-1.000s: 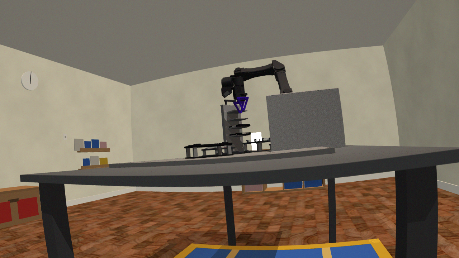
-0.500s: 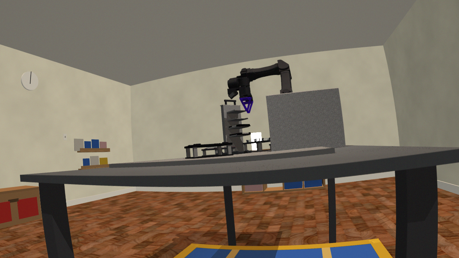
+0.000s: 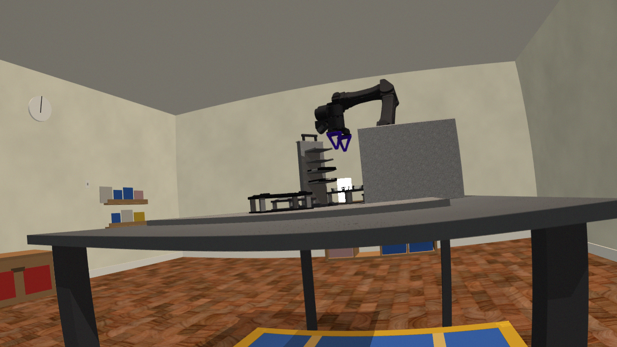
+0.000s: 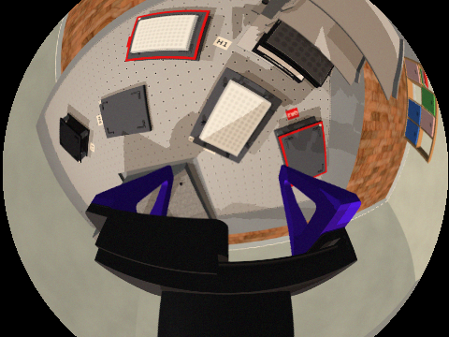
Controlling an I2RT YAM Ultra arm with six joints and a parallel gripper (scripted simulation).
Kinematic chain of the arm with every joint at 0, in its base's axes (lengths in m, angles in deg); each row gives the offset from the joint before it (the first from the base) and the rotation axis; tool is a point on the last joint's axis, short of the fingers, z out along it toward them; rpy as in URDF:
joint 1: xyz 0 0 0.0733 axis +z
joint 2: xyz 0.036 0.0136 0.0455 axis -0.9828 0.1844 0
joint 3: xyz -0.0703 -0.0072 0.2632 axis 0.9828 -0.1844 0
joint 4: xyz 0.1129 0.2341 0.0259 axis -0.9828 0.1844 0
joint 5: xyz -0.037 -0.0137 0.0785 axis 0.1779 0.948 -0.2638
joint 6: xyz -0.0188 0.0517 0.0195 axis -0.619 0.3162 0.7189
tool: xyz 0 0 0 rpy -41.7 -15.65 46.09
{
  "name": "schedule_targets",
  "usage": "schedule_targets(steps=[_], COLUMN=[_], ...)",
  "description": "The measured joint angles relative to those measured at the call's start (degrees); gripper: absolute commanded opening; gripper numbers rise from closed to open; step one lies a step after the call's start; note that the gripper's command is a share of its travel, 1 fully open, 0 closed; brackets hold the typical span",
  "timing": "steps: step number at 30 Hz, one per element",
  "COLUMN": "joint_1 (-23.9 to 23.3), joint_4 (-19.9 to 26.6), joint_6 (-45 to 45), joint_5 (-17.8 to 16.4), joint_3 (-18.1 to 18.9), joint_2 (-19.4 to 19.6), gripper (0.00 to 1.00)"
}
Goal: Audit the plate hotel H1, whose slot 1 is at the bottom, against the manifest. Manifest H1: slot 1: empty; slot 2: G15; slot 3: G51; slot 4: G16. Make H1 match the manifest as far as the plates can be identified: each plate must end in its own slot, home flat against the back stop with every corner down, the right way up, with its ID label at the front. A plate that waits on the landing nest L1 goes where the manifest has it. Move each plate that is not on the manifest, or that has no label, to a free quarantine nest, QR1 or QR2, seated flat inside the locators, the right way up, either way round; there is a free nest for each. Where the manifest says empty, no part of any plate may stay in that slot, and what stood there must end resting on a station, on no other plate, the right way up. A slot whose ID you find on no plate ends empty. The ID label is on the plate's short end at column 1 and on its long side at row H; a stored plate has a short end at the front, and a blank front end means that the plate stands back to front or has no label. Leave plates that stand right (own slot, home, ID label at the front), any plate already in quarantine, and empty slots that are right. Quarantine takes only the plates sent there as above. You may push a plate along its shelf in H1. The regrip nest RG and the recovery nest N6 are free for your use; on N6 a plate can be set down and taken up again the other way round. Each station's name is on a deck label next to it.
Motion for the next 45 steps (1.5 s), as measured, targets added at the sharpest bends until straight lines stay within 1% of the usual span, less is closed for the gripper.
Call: schedule_targets(steps=[6,23,30,32,45], joint_1=[-2.8,-2.8,-6.4,-6.7,-13.4], joint_4=[-0.1,-0.4,-4.8,-6.0,-17.8], joint_6=[3.9,21.6,21.4,20.9,13.6], joint_5=[-0.3,-0.5,-1.1,-1.3,-3.1], joint_3=[0.2,0.0,-4.6,-5.2,-13.2], joint_2=[-2.1,-2.4,-3.3,-3.4,-4.3], gripper=[1.00,1.00,1.00,1.00,1.00])
